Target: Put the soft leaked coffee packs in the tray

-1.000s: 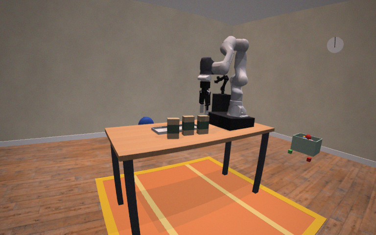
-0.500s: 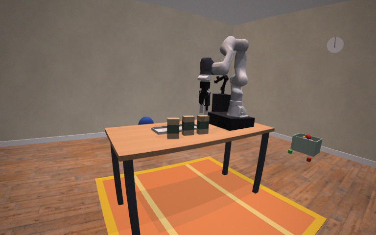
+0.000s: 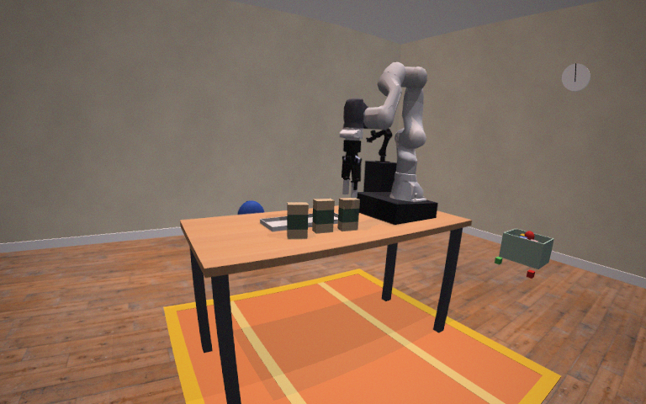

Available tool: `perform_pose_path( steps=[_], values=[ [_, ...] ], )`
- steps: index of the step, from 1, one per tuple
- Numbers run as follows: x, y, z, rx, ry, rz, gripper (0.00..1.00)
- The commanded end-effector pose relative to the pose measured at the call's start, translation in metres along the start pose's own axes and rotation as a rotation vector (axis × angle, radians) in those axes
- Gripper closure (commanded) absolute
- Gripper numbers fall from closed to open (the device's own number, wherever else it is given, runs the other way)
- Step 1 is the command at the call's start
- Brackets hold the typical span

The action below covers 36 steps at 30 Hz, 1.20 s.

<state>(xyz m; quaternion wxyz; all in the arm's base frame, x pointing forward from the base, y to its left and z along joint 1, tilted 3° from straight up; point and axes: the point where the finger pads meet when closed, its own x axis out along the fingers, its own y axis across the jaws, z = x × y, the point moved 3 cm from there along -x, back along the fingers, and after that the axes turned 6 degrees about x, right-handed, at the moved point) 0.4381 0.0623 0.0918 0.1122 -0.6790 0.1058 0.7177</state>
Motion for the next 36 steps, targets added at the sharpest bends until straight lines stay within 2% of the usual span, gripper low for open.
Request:
perform_pose_path(
  steps=[1,25,36],
  values=[
    [0.0012,0.0010,0.0000,0.007,-0.001,0.001,0.47],
    [0.0015,0.0021,0.0000,0.007,-0.001,0.001,0.47],
    [0.0097,0.0021,0.0000,0.007,-0.001,0.001,0.47]
  ],
)
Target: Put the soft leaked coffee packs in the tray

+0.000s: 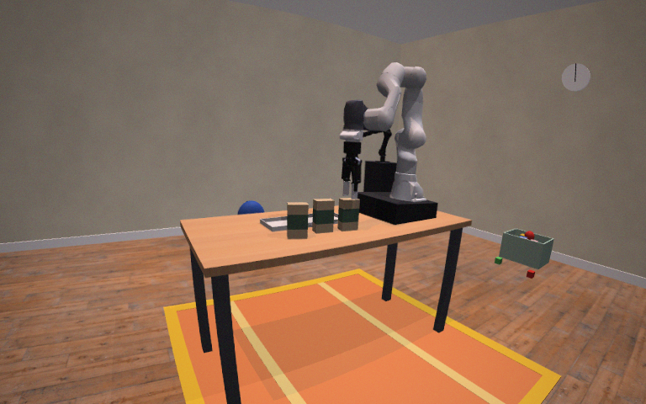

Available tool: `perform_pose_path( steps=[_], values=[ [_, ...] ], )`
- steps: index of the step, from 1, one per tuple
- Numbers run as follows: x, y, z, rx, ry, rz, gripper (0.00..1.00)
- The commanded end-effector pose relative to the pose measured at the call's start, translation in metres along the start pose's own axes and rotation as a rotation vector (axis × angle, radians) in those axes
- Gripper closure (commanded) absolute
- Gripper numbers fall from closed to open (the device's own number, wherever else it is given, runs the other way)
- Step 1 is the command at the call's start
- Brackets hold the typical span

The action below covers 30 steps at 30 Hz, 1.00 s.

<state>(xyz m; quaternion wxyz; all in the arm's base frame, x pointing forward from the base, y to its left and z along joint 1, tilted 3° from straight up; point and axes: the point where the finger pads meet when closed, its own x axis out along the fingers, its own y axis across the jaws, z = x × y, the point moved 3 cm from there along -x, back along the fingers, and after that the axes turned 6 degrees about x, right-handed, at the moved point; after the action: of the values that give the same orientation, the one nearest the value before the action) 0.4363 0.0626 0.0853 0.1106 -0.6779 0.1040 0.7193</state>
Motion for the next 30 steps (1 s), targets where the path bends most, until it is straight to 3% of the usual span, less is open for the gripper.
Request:
perform_pose_path(
  steps=[1,14,30],
  values=[
    [0.005,0.002,-0.001,0.012,0.003,0.000,0.47],
    [0.034,0.002,-0.002,0.012,0.003,0.000,0.47],
    [0.057,0.002,-0.002,0.012,0.003,0.000,0.47]
  ],
)
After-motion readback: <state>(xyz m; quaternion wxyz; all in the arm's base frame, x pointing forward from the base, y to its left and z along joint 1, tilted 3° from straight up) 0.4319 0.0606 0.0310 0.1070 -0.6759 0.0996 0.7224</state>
